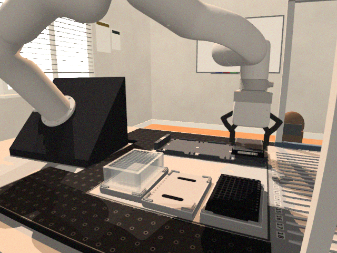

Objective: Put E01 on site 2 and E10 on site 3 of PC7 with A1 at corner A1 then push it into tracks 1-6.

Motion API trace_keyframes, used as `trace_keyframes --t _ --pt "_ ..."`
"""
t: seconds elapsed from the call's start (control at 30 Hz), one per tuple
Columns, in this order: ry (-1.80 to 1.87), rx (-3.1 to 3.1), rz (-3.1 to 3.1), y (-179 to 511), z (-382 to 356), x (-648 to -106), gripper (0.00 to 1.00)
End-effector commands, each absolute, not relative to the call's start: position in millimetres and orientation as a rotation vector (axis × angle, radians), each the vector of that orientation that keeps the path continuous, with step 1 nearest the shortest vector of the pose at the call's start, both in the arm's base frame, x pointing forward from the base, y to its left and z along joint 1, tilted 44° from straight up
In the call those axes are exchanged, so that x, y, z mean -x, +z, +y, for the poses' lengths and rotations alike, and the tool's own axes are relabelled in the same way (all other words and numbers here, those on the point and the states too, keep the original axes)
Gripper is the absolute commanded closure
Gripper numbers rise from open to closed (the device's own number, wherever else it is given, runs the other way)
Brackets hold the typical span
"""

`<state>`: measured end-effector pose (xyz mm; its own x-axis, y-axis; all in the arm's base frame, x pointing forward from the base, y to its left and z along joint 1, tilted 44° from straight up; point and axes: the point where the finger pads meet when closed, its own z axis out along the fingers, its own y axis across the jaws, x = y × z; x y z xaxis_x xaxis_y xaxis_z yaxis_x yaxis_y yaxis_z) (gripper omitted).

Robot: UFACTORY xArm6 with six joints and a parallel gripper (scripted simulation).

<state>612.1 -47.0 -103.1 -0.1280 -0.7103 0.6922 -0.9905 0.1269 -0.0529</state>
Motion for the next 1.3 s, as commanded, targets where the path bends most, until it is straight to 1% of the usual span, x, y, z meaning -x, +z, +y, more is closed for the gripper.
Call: trace_keyframes --t 0.0,1.27 --pt "0.721 -1.639 -1.901 -101.3 -45.4 -613.8 1.00" --pt "0.721 -1.638 -1.901 -111.1 -54.8 -613.2 1.00"
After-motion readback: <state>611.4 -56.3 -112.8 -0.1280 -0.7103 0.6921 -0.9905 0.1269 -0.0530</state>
